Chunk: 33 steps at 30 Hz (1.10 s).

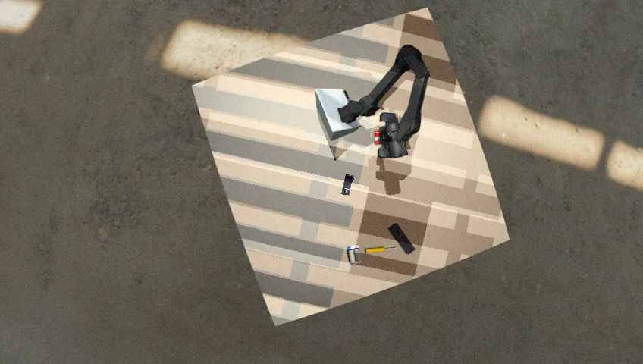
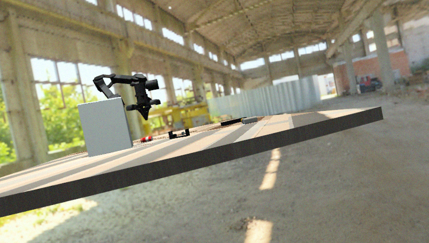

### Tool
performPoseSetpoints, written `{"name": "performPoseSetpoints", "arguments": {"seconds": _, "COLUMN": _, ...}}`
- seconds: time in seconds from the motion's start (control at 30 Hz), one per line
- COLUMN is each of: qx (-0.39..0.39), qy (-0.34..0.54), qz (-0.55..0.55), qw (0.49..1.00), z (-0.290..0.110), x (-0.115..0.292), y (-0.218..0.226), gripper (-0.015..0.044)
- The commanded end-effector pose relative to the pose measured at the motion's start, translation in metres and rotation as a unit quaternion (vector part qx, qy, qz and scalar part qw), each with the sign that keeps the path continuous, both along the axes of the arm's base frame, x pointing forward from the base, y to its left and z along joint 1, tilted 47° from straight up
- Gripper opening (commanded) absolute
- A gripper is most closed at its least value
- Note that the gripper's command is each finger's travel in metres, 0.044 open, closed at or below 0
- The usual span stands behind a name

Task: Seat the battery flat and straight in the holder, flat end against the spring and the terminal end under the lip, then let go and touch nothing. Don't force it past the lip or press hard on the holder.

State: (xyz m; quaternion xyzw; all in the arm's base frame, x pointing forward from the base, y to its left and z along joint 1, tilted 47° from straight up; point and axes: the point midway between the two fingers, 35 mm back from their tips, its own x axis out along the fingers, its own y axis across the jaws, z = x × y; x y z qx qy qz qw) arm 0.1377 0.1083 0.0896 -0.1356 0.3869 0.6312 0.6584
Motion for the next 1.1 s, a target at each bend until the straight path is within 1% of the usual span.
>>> {"name": "performPoseSetpoints", "arguments": {"seconds": 0.0, "qx": 0.000, "qy": 0.000, "qz": 0.000, "qw": 1.000, "z": 0.000, "x": 0.000, "y": 0.000, "gripper": 0.0000}}
{"name": "performPoseSetpoints", "arguments": {"seconds": 0.13, "qx": 0.000, "qy": 0.000, "qz": 0.000, "qw": 1.000, "z": 0.000, "x": 0.000, "y": 0.000, "gripper": 0.0000}}
{"name": "performPoseSetpoints", "arguments": {"seconds": 0.17, "qx": -0.001, "qy": 0.004, "qz": -0.003, "qw": 1.000, "z": 0.000, "x": 0.000, "y": 0.000, "gripper": 0.0026}}
{"name": "performPoseSetpoints", "arguments": {"seconds": 0.23, "qx": -0.007, "qy": 0.038, "qz": -0.036, "qw": 0.999, "z": -0.003, "x": -0.001, "y": 0.004, "gripper": 0.0079}}
{"name": "performPoseSetpoints", "arguments": {"seconds": 0.33, "qx": -0.021, "qy": 0.116, "qz": -0.110, "qw": 0.987, "z": -0.010, "x": -0.004, "y": 0.011, "gripper": 0.0158}}
{"name": "performPoseSetpoints", "arguments": {"seconds": 0.43, "qx": -0.033, "qy": 0.191, "qz": -0.183, "qw": 0.964, "z": -0.016, "x": -0.007, "y": 0.018, "gripper": 0.0236}}
{"name": "performPoseSetpoints", "arguments": {"seconds": 0.47, "qx": -0.036, "qy": 0.216, "qz": -0.207, "qw": 0.953, "z": -0.017, "x": -0.009, "y": 0.021, "gripper": 0.0249}}
{"name": "performPoseSetpoints", "arguments": {"seconds": 0.6, "qx": -0.048, "qy": 0.313, "qz": -0.300, "qw": 0.900, "z": -0.025, "x": -0.014, "y": 0.031, "gripper": 0.0249}}
{"name": "performPoseSetpoints", "arguments": {"seconds": 0.77, "qx": -0.058, "qy": 0.428, "qz": -0.405, "qw": 0.806, "z": -0.032, "x": -0.021, "y": 0.043, "gripper": 0.0249}}
{"name": "performPoseSetpoints", "arguments": {"seconds": 0.93, "qx": -0.062, "qy": 0.495, "qz": -0.462, "qw": 0.733, "z": -0.036, "x": -0.027, "y": 0.051, "gripper": 0.0249}}
{"name": "performPoseSetpoints", "arguments": {"seconds": 1.07, "qx": -0.063, "qy": 0.502, "qz": -0.468, "qw": 0.725, "z": -0.036, "x": -0.027, "y": 0.051, "gripper": 0.0249}}
